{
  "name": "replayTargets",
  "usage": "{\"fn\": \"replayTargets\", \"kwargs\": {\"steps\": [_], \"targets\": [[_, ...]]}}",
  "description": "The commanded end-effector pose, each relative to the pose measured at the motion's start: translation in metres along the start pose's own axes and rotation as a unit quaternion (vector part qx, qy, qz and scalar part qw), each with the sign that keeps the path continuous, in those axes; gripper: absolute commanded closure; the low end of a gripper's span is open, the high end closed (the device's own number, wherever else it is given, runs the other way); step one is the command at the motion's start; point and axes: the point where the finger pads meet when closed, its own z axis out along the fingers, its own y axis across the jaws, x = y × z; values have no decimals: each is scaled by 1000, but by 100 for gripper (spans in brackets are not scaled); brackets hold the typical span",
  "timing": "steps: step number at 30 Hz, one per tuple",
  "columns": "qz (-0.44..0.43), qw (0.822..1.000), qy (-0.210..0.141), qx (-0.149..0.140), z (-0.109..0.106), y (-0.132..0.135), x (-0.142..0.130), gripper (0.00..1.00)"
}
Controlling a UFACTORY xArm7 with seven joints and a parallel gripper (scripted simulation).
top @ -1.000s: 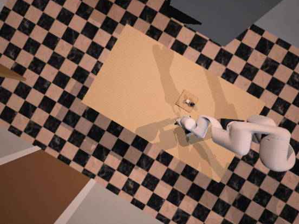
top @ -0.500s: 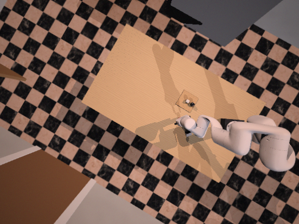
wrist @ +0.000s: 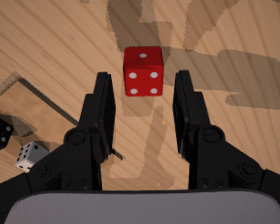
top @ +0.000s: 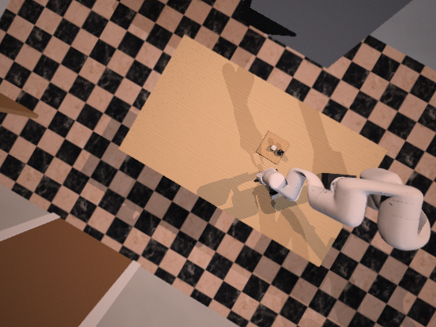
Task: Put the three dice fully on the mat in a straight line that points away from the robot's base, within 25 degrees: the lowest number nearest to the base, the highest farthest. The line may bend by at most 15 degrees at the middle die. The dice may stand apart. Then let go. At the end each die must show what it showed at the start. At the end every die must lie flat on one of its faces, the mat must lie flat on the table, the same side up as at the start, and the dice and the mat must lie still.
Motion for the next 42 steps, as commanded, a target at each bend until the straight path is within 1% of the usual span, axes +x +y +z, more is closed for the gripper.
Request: {"fn": "replayTargets", "kwargs": {"steps": [1, 31, 36, 42], "targets": [[0, 1000, -1, -2, -1, 1, -1, 58], [0, 1000, -1, -2, -1, 1, -1, 58], [0, 1000, -1, -2, 4, 1, -1, 58], [0, 1000, -1, -2, 13, 1, -1, 58]]}}
